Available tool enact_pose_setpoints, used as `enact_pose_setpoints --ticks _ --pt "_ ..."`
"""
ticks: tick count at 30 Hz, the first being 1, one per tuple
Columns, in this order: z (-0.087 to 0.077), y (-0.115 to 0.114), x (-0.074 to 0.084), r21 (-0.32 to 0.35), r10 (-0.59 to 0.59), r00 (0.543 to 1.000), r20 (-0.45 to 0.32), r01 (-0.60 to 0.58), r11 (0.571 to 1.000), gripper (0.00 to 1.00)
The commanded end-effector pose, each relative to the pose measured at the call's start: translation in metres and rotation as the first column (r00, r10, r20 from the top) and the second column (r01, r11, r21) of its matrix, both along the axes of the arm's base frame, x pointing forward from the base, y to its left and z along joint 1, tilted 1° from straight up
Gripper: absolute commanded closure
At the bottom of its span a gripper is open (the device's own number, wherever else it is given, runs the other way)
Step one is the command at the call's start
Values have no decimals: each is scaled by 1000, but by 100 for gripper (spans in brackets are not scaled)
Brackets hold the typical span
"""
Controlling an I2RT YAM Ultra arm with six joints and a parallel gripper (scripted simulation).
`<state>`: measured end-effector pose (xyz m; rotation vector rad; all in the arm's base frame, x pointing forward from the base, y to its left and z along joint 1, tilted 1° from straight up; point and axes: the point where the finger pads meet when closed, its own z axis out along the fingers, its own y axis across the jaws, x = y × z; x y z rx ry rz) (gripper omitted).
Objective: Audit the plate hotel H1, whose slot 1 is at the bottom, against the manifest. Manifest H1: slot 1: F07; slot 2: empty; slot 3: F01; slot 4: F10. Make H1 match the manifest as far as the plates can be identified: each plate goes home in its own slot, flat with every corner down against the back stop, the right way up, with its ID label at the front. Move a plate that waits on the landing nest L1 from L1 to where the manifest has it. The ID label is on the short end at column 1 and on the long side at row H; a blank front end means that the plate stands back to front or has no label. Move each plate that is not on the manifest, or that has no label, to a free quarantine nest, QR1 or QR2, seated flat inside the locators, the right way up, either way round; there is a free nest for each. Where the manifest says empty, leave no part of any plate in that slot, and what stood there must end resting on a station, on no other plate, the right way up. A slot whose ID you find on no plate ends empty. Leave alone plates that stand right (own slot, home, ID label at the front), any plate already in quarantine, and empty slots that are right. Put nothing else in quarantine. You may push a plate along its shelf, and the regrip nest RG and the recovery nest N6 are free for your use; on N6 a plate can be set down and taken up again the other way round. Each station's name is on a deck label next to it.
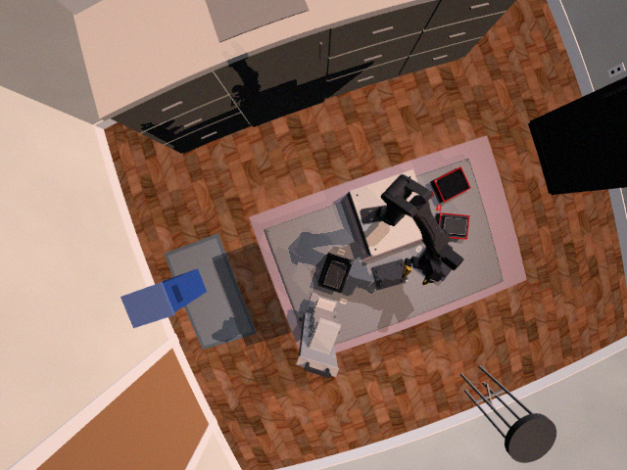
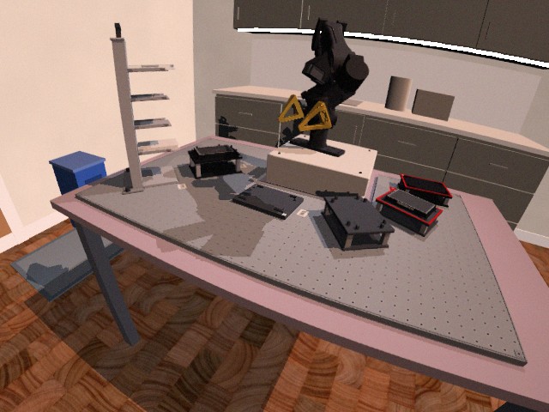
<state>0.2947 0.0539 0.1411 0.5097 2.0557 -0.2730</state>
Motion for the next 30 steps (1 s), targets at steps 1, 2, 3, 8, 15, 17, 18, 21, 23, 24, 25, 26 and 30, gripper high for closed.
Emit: enact_pose_setpoints --ticks 1,2,3,8,15,17,18,21,23,24,25,26,30 --pt "4 -1 1 2 -8 1000 16 8 1000 0" --pt "4 -1 1 2 -8 1000 16 8 1000 0" --pt "4 -1 1 2 -8 1000 16 8 1000 0" --pt "18 -1 1 2 -8 1000 16 8 1000 0" --pt "24 -7 3 2 -8 1000 16 8 1000 0" --pt "24 -14 4 2 -8 1000 17 8 1000 0" --pt "24 -17 5 2 -8 1000 17 8 1000 0" --pt "24 -27 7 1 -8 1000 17 8 1000 0" --pt "24 -33 9 1 -8 1000 17 8 1000 0" --pt "24 -37 10 1 -8 1000 17 8 1000 0" --pt "24 -40 10 1 -8 1000 17 8 1000 0" --pt "24 -40 10 1 -8 1000 17 8 1000 0" --pt "24 -50 13 0 -8 1000 18 8 1000 0"
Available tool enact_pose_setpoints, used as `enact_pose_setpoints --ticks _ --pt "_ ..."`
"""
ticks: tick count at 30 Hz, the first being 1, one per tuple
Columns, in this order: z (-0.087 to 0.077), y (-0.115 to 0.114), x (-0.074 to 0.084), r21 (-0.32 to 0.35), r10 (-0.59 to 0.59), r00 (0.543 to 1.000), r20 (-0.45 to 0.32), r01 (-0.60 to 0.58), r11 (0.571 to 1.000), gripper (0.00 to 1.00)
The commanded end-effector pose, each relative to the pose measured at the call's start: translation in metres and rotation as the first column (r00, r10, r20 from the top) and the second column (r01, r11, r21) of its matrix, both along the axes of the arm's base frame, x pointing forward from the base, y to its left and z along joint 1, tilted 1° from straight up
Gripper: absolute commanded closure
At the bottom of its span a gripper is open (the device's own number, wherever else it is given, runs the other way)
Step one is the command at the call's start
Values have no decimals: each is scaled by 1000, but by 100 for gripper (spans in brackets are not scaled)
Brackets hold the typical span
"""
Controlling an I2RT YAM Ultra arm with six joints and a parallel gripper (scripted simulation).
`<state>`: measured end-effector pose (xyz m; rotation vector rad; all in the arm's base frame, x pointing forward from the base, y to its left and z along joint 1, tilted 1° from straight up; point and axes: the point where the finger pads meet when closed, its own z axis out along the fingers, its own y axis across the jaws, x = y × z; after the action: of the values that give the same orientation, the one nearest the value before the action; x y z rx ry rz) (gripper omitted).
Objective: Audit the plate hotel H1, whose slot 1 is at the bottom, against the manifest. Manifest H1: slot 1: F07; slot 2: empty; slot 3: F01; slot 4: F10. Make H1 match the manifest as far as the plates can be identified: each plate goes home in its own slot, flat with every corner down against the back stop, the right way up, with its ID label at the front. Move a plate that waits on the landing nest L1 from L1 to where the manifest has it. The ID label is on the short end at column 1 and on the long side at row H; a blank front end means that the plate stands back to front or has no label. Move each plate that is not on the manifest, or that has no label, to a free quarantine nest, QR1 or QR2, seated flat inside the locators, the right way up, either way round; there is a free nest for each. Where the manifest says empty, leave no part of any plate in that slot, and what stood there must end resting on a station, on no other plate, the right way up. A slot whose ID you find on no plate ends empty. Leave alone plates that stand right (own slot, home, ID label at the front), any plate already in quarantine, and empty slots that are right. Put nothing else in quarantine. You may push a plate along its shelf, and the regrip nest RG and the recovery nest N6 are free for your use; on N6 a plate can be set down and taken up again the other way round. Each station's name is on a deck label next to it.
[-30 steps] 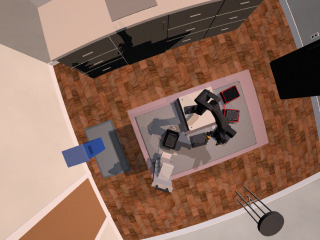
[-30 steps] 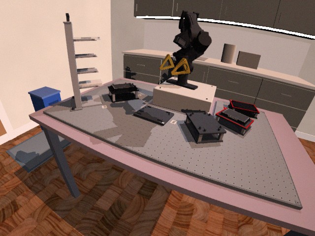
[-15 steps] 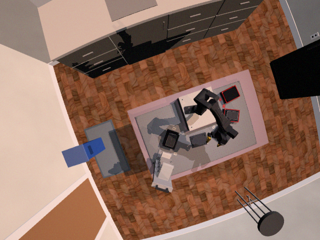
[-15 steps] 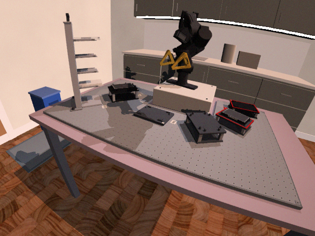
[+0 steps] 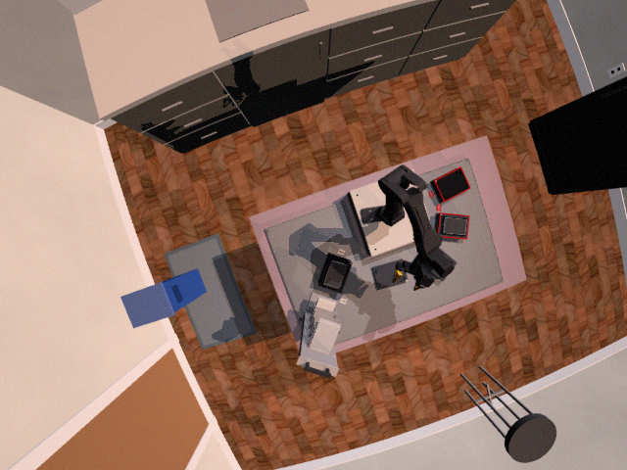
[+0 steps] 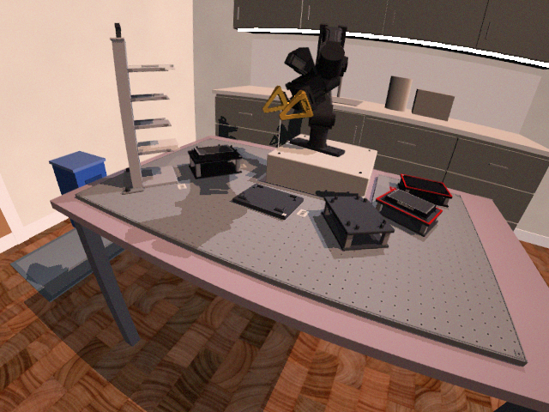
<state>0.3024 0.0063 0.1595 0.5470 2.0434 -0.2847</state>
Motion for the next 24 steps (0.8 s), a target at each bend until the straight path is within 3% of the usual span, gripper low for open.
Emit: enact_pose_setpoints --ticks 1,24 --pt "6 -5 6 -6 25 1000 11 -25 1000 0" --pt "5 -76 9 -9 25 1000 12 -25 1000 0"
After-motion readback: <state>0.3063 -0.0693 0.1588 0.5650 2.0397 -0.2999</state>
